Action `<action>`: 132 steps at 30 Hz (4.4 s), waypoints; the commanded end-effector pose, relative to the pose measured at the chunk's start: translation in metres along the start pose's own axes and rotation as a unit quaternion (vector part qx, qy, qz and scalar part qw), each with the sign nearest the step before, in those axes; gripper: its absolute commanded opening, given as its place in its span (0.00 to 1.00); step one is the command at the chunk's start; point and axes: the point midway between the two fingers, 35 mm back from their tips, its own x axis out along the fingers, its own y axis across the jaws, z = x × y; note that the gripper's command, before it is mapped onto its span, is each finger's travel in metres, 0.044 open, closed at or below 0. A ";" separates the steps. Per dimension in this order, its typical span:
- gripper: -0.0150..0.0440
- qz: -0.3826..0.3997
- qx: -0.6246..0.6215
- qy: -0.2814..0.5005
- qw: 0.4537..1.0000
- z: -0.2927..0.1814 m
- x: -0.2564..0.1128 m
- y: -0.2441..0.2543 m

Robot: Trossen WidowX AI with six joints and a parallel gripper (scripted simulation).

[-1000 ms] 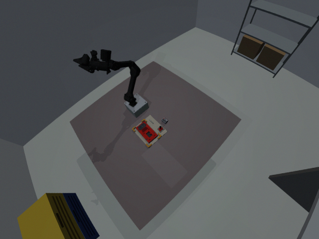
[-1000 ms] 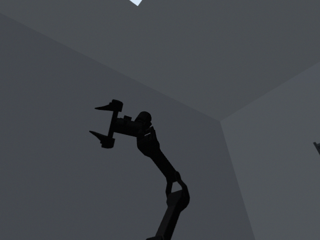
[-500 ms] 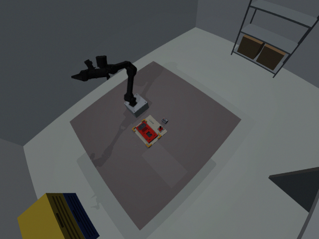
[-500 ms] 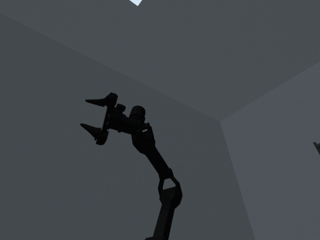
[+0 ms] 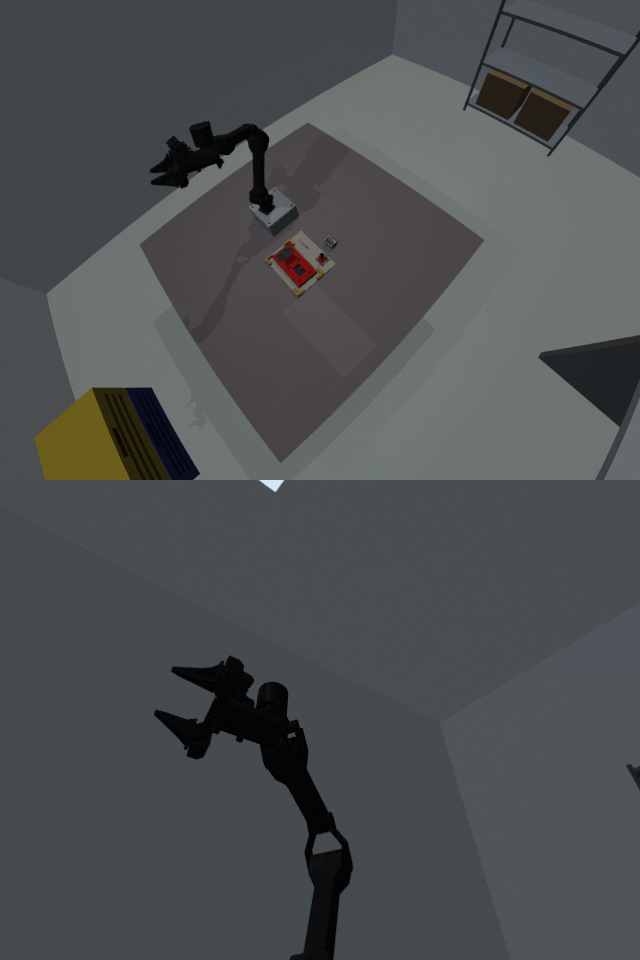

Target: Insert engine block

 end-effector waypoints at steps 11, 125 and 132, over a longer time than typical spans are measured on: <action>1.00 0.105 -0.181 0.072 0.975 -0.057 -0.001 0.059; 1.00 0.656 -0.596 -0.377 -0.268 -0.371 -0.423 0.172; 1.00 0.635 -0.536 -0.430 -0.353 -0.379 -0.447 0.153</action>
